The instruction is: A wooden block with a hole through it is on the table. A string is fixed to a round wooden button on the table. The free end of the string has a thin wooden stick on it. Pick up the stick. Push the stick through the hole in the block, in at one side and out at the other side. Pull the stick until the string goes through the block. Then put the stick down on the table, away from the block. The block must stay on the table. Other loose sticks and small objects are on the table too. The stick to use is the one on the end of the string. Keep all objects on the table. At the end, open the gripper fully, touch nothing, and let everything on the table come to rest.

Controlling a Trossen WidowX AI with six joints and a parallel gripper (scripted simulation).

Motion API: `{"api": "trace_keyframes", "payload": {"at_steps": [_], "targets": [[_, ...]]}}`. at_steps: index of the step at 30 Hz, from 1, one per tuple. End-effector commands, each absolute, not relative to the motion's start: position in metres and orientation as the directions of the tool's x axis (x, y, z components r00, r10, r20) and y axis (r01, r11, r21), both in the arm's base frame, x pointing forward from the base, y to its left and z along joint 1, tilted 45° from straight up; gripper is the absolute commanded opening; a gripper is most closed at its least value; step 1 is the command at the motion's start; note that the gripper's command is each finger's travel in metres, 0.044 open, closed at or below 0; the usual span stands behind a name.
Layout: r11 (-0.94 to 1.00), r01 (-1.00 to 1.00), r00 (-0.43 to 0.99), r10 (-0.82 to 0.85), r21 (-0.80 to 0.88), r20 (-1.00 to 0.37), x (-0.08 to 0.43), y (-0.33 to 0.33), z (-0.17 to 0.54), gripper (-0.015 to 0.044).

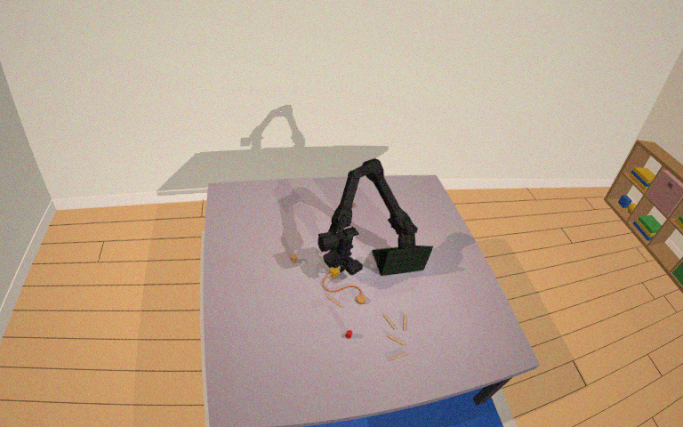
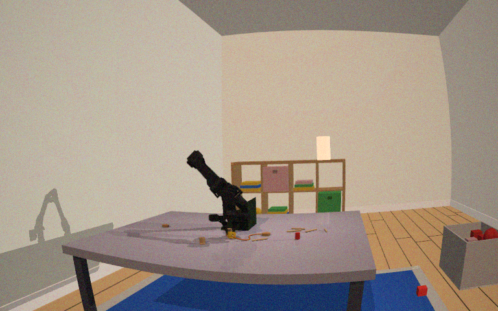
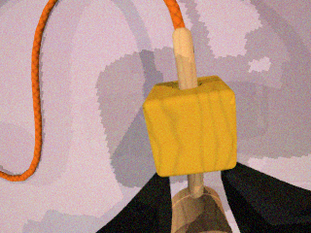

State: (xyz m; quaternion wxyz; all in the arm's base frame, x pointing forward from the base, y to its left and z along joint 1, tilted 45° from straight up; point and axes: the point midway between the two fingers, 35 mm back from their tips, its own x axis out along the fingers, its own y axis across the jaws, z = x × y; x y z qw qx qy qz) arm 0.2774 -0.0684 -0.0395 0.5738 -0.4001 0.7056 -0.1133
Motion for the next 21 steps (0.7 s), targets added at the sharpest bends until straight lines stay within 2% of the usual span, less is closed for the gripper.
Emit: {"api": "trace_keyframes", "payload": {"at_steps": [1, 6, 21], "targets": [[0.655, -0.429, -0.036, -0.7, -0.622, -0.713, 0.2747, -0.0741, -0.041, 0.0123], [0.655, -0.429, -0.036, -0.7, -0.622, -0.713, 0.2747, -0.0741, -0.041, 0.0123], [0.654, -0.435, -0.022, -0.695, -0.619, -0.719, 0.2774, -0.0684, -0.0396, 0.0023]]}}
